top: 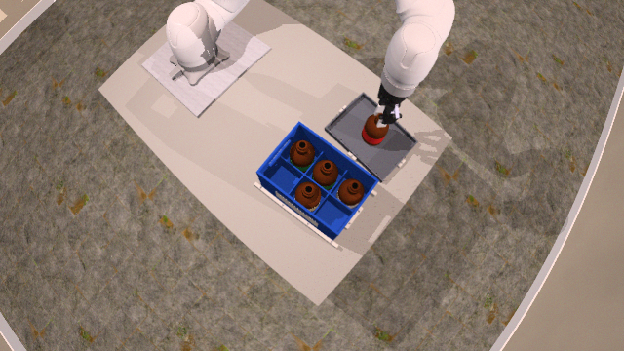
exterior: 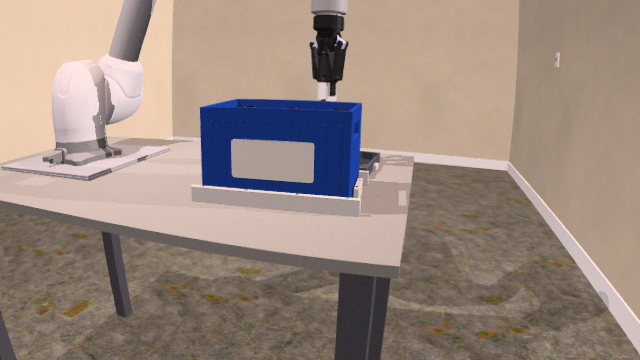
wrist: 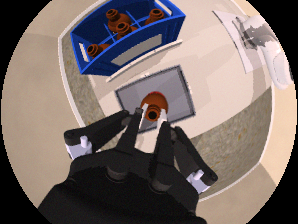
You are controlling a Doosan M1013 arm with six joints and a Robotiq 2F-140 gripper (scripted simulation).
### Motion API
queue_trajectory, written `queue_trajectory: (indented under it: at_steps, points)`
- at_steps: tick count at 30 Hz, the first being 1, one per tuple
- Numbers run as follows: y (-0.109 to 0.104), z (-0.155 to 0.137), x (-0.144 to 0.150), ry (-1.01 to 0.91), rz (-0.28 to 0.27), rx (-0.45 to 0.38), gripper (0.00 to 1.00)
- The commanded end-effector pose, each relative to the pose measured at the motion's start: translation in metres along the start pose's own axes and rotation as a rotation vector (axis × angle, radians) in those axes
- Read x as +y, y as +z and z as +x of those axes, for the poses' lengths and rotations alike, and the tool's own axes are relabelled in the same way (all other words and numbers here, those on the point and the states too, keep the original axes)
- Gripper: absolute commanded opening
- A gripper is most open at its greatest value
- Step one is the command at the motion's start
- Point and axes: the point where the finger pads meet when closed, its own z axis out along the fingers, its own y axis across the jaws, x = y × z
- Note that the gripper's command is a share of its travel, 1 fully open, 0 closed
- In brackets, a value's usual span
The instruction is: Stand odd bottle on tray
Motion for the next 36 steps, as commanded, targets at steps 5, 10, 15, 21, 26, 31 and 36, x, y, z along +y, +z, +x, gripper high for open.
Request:
queue_trajectory:
  at_steps: [5, 10, 15, 21, 26, 31, 36]
  points:
    - [0.0022, 0.0000, 0.0000, 0.000, 0.000, 0.000, 0.00]
    - [0.0034, 0.0000, 0.0000, 0.000, 0.000, 0.000, 0.00]
    - [0.0039, 0.0000, 0.0000, 0.000, 0.000, 0.000, 0.00]
    - [0.0044, 0.0000, 0.0000, 0.000, 0.000, 0.000, 0.00]
    - [0.0044, 0.0000, 0.0000, 0.000, 0.000, 0.000, 0.00]
    - [0.0044, 0.0000, 0.0000, 0.000, 0.000, 0.000, 0.00]
    - [0.0044, 0.0000, 0.0000, 0.000, 0.000, 0.000, 0.00]
